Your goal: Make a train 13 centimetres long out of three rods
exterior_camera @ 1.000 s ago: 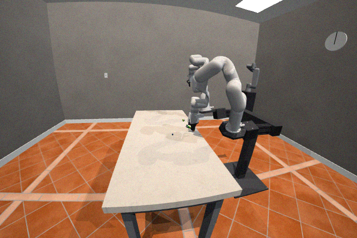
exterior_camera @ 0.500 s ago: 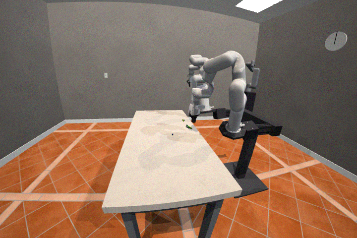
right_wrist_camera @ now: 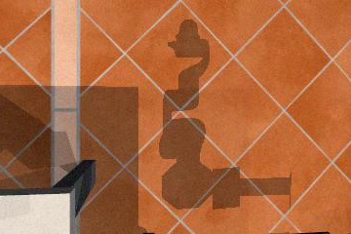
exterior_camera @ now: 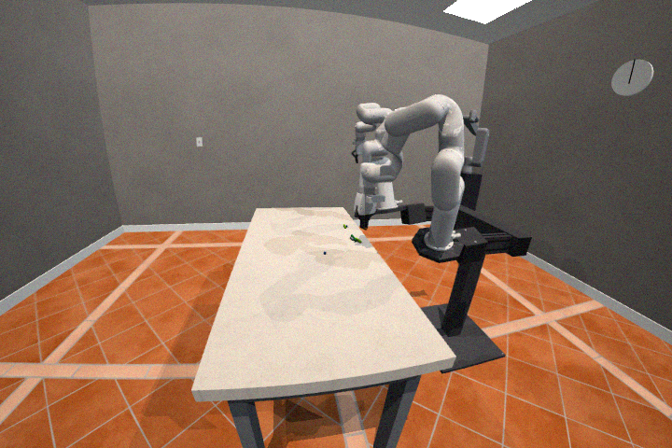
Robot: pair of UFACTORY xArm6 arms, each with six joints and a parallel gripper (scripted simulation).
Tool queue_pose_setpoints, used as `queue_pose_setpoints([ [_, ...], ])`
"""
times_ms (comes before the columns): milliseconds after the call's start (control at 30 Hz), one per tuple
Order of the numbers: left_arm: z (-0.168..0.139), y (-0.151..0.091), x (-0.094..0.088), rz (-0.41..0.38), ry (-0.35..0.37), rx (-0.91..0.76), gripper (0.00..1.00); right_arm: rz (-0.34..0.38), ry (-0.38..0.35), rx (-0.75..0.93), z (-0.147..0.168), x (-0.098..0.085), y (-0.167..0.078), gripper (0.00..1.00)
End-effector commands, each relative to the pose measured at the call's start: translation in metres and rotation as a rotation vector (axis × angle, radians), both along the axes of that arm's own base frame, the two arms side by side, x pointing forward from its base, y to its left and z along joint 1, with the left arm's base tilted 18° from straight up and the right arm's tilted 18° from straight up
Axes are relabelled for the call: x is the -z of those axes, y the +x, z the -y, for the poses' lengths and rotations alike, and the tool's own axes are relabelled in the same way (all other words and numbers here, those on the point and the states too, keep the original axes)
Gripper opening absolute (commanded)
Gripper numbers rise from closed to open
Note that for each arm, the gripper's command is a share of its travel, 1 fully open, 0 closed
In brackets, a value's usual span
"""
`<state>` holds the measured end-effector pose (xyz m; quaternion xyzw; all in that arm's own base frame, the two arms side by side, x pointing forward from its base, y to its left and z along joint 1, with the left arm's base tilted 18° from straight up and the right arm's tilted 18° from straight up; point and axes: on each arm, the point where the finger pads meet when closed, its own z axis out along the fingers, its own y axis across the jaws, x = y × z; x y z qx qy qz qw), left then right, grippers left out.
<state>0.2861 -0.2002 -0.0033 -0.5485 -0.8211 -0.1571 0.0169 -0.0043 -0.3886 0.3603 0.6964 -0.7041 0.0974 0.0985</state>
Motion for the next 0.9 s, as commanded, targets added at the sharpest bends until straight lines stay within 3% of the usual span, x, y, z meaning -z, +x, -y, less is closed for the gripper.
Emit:
queue_pose_setpoints([
  [0, 0.001, 0.010, -0.003, -0.007, 0.002, 0.034, 0.06, 0.000, -0.004, 0.000, 0.000, -0.001, 0.000, 1.00],
  [433, -0.026, 0.115, -0.029, -0.122, 0.062, 0.437, 0.06, 0.000, -0.004, 0.000, 0.000, -0.001, 0.000, 1.00],
  [500, -0.026, 0.115, -0.029, -0.122, 0.062, 0.437, 0.06, 0.000, -0.004, 0.000, 0.000, -0.001, 0.000, 1.00],
  [567, -0.037, 0.139, -0.036, -0.149, 0.077, 0.530, 0.06, 0.000, -0.004, 0.000, 0.000, -0.001, 0.000, 1.00],
  [867, -0.071, 0.192, -0.052, -0.213, 0.113, 0.750, 0.06, 0.000, -0.004, 0.000, 0.000, -0.001, 0.000, 1.00],
])
